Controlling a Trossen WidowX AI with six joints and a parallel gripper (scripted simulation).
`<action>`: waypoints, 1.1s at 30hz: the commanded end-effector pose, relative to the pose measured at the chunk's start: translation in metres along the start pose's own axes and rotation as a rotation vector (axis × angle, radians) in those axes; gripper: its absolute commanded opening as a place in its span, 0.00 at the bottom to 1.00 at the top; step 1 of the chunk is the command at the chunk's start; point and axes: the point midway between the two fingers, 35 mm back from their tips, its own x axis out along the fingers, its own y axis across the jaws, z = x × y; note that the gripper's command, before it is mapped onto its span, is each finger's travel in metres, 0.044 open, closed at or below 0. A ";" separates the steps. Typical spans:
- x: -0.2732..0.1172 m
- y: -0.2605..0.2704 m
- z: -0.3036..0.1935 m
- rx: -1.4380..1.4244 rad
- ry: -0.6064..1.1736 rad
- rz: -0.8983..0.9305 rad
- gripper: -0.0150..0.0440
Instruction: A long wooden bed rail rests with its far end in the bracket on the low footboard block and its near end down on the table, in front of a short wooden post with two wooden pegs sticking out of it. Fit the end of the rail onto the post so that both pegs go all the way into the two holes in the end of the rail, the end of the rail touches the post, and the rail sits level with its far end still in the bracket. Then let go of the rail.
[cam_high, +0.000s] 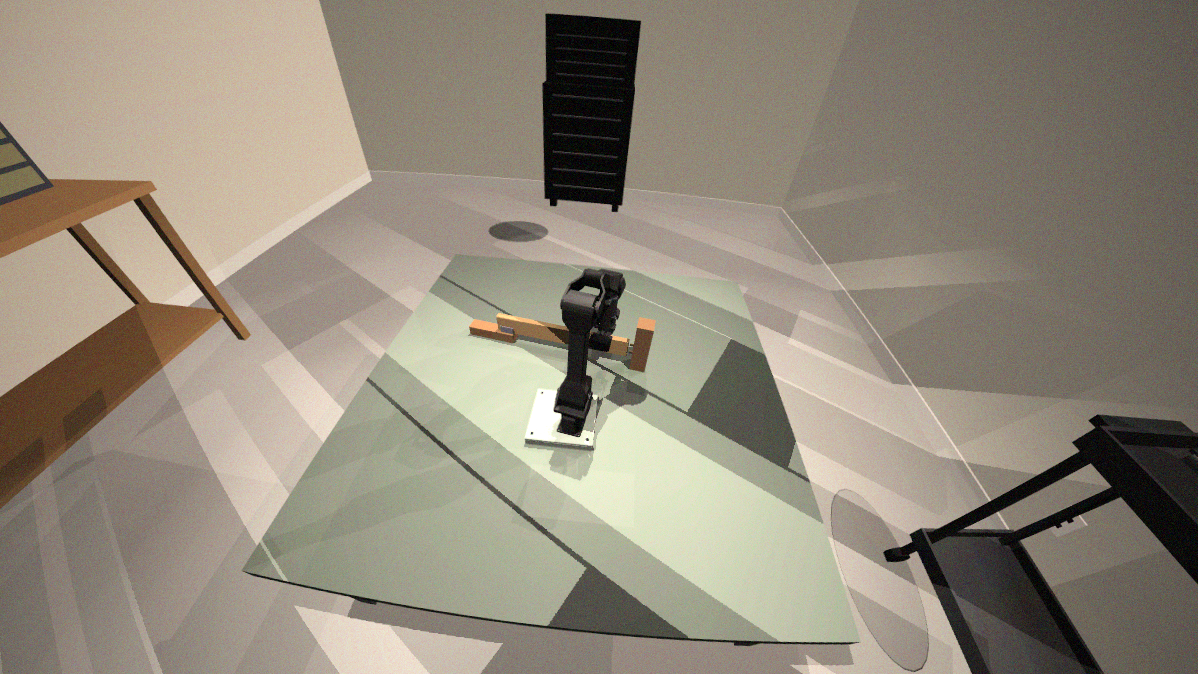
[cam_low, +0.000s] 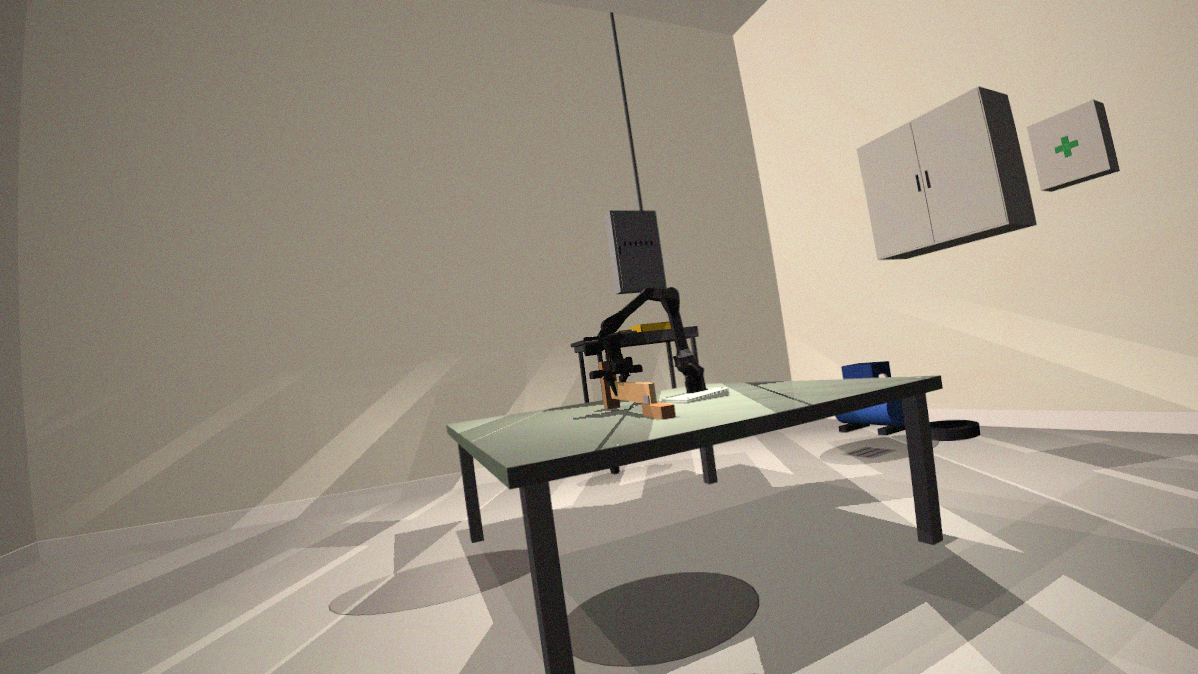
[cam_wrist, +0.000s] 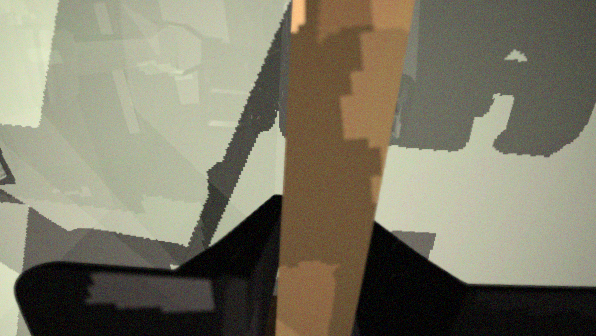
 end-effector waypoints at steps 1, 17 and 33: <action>-0.002 -0.002 -0.002 -0.002 0.000 -0.006 0.25; -0.002 -0.001 -0.007 -0.002 0.001 -0.006 0.25; 0.000 -0.001 -0.012 -0.002 0.001 -0.006 0.25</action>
